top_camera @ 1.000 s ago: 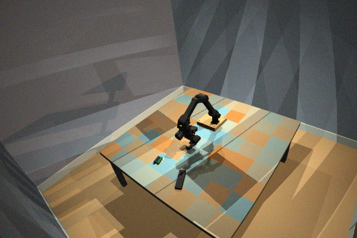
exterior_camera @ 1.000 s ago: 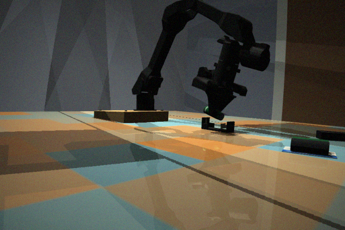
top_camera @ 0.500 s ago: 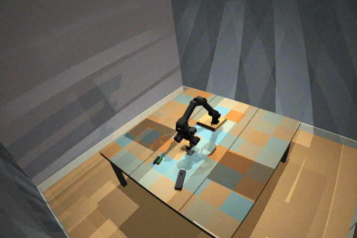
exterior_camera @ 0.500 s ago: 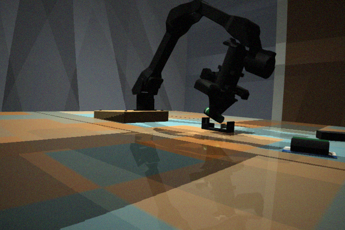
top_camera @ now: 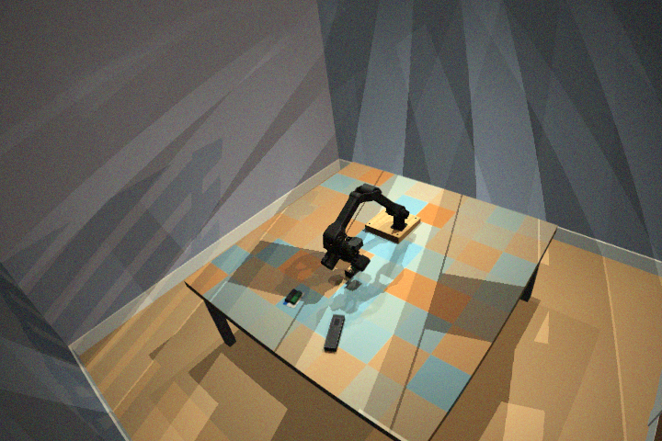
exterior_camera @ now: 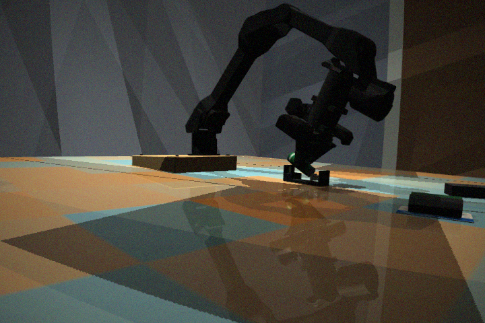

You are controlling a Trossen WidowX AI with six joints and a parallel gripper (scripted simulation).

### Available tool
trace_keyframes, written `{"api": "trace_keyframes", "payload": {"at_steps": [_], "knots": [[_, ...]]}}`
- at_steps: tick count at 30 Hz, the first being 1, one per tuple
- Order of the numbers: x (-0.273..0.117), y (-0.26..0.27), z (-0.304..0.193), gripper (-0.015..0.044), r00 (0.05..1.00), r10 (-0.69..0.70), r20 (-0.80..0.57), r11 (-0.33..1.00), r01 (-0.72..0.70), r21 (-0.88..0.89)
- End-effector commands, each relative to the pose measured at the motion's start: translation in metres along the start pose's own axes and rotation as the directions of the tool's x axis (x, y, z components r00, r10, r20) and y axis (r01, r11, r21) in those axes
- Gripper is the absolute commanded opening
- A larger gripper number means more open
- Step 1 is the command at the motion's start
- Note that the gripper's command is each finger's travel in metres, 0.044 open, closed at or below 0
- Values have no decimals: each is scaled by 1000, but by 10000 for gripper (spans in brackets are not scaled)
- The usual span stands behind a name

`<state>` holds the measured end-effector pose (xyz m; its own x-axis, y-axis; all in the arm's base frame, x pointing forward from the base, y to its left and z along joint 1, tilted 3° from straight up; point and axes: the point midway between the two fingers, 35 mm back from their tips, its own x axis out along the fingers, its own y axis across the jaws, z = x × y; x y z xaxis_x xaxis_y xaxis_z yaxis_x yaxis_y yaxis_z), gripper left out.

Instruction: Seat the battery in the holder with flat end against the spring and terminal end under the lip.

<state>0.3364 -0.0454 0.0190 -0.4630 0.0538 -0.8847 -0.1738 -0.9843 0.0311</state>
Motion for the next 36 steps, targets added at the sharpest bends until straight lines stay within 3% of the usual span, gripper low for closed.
{"api": "trace_keyframes", "payload": {"at_steps": [1, 36], "knots": [[2, -1, -3, 74, 1000, -3, 30, 1000, 3, -6], [-3, 0, -22, 74, 999, -3, 32, 1000, 4, -7]]}}
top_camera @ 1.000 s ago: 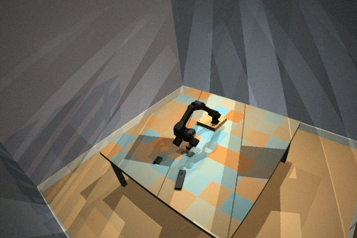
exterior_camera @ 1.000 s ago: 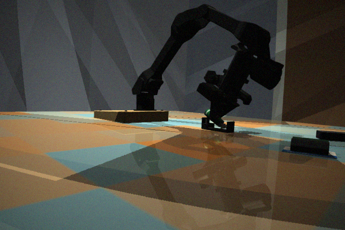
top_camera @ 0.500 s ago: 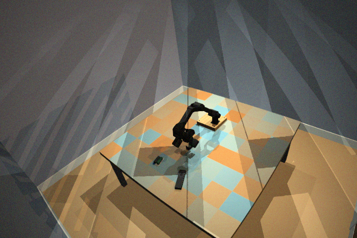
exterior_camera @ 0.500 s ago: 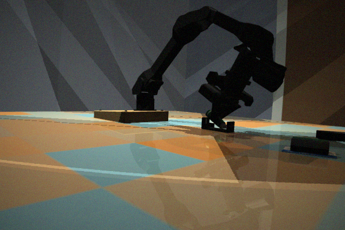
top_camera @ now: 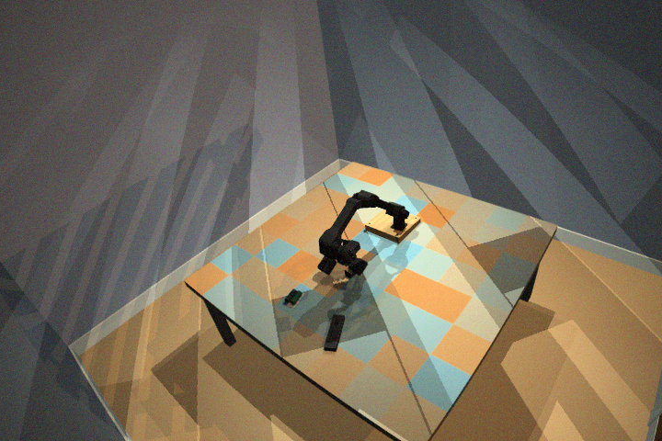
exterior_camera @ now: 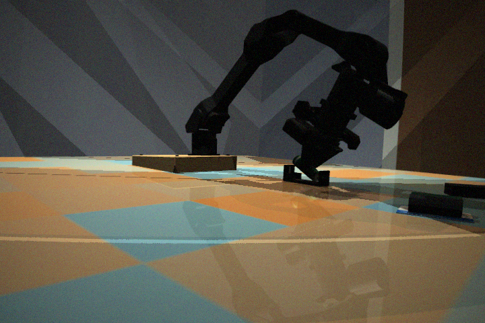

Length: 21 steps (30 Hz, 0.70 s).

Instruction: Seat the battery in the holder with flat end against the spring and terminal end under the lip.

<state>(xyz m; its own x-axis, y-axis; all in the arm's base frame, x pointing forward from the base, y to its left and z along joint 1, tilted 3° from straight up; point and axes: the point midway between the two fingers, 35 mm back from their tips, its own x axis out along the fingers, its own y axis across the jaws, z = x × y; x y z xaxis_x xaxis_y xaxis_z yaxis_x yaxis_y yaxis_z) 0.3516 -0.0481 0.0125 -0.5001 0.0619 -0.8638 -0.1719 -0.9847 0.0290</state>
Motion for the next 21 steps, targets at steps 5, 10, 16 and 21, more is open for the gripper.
{"api": "trace_keyframes", "payload": {"at_steps": [5, 10, 16, 21], "knots": [[-3, 0, -8, 74, 1000, -3, -21, 1000, 3, -4], [-3, 0, -8, 74, 1000, -3, -31, 1000, 3, -4], [-2, 0, -8, 74, 998, -2, -55, 1000, 2, -4], [-2, 0, -8, 74, 997, -2, -75, 1000, 2, -4]]}}
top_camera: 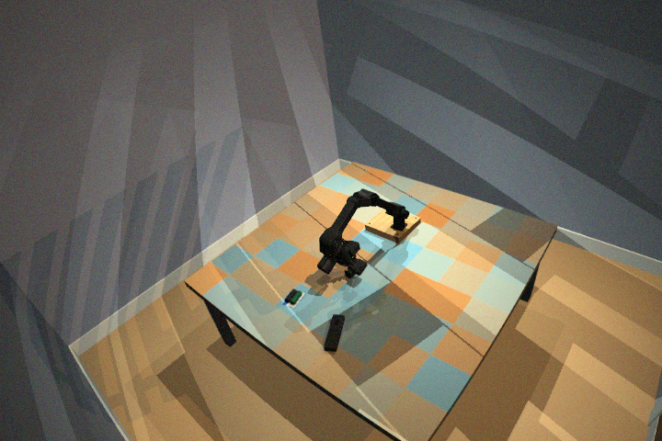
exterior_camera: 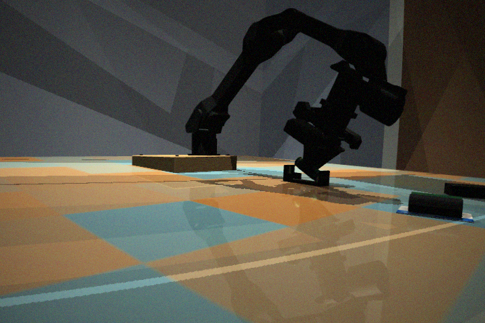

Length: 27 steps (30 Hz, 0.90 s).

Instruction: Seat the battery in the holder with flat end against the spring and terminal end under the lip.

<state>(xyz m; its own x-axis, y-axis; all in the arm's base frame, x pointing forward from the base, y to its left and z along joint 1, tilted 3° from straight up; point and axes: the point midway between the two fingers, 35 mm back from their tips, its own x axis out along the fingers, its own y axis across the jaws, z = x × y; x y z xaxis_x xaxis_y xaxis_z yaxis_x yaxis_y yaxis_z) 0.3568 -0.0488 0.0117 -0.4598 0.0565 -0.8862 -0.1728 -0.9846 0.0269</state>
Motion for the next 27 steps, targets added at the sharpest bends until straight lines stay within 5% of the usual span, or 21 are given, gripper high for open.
{"api": "trace_keyframes", "payload": {"at_steps": [1, 27], "knots": [[0, 0, -3, 74, 999, 0, -33, 1000, 0, -3], [4, -1, -3, 74, 991, 1, -136, 1000, -1, -1]]}}
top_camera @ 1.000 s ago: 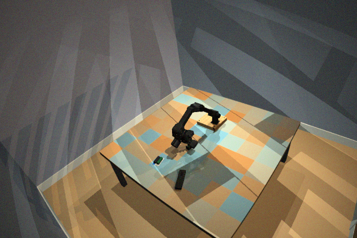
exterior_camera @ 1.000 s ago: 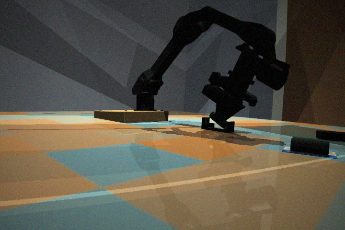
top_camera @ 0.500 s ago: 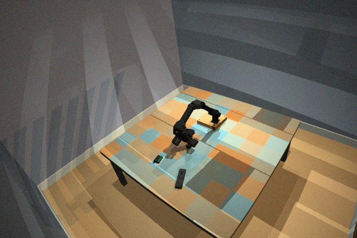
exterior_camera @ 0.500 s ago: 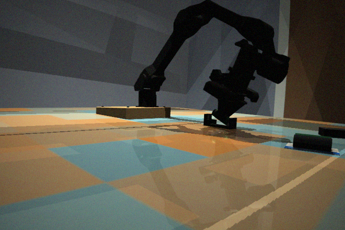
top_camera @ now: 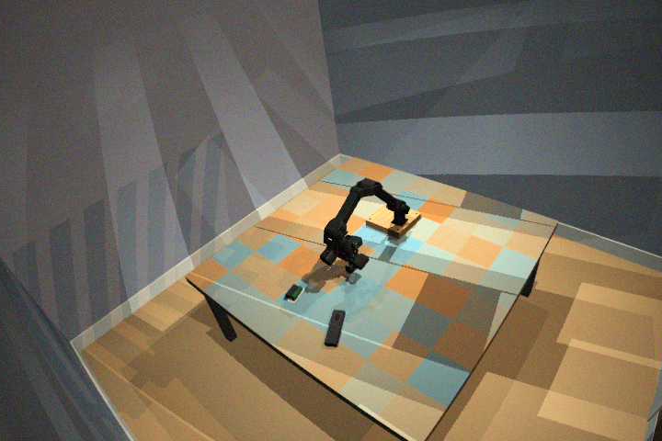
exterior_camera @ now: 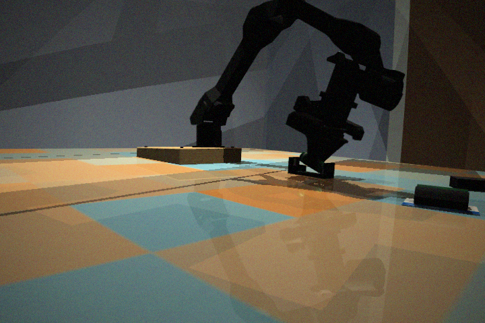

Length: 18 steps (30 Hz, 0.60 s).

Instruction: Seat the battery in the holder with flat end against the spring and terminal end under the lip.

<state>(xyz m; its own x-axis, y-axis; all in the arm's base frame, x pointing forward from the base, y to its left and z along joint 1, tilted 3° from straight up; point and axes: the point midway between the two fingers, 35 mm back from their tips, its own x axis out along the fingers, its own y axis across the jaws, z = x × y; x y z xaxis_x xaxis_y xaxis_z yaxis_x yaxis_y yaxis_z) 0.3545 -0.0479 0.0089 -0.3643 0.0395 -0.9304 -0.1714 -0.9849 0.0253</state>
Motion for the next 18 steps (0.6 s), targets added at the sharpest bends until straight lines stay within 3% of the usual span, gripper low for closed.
{"api": "trace_keyframes", "payload": {"at_steps": [1, 18], "knots": [[1, 0, -3, 74, 999, 2, -34, 1000, -2, 1], [3, 0, -2, 74, 995, 2, -102, 1000, -2, 3]]}}
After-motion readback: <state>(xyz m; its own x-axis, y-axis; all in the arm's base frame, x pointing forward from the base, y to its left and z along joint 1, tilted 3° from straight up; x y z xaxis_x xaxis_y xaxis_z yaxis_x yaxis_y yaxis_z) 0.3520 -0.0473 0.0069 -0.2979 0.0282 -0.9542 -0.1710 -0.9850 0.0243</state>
